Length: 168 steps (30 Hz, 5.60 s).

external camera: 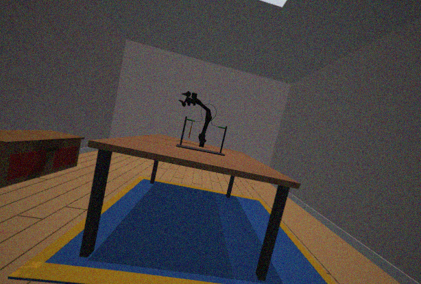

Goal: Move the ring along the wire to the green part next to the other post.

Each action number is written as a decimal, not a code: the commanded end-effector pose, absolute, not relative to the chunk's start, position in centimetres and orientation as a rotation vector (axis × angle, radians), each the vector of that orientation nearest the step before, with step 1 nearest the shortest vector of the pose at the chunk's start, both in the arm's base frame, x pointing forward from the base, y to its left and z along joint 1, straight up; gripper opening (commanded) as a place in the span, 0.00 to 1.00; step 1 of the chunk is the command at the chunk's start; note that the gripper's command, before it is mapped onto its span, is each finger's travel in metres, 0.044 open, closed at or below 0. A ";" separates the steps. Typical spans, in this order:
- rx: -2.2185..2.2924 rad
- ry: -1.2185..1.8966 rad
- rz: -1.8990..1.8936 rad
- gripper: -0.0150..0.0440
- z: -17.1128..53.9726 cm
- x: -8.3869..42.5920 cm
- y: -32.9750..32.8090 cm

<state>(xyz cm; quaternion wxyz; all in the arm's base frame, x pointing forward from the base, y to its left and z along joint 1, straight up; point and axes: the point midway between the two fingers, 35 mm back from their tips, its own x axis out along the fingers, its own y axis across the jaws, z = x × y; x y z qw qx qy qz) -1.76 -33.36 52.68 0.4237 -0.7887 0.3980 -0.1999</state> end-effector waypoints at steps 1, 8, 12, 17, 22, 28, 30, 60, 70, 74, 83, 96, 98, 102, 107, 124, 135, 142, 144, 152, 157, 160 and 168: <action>-1.969 0.990 -0.501 0.89 52.6 -1.7 -33.5; -1.803 0.789 -0.504 0.58 47.8 0.4 -37.4; -1.689 0.675 -0.494 0.53 44.4 2.1 -39.3; -1.538 0.547 -0.468 0.53 39.9 4.8 -40.9; -1.379 0.433 -0.428 0.53 35.2 7.9 -41.5; -1.181 0.316 -0.365 0.53 29.5 11.9 -40.9; -1.113 0.282 -0.342 0.53 27.6 13.2 -40.4; -0.044 0.079 0.112 0.53 8.1 23.9 -16.1; -0.021 0.081 0.122 0.53 8.0 23.9 -15.4; -0.023 0.082 0.123 0.53 9.3 25.6 -15.7; -0.022 0.075 0.122 0.53 12.7 28.9 -15.2; -0.023 0.075 0.122 0.53 12.7 30.2 -15.3; -0.023 0.075 0.122 0.53 12.7 30.5 -15.3; -0.023 0.075 0.122 0.53 12.7 31.1 -15.2; -0.023 0.074 0.122 0.53 12.7 31.9 -15.2; -0.023 0.071 0.122 0.53 12.5 34.5 -14.8; -0.022 0.068 0.122 0.53 12.4 36.2 -14.4; -0.022 0.068 0.122 0.53 12.4 36.2 -14.4; -0.022 0.068 0.122 0.53 12.4 36.2 -14.4; -0.022 0.068 0.122 0.53 12.4 36.2 -14.4; -0.022 0.068 0.122 0.53 12.4 36.2 -14.4; -0.022 0.068 0.122 0.53 12.4 36.2 -14.4; -0.028 0.066 0.126 0.48 12.5 36.2 -14.3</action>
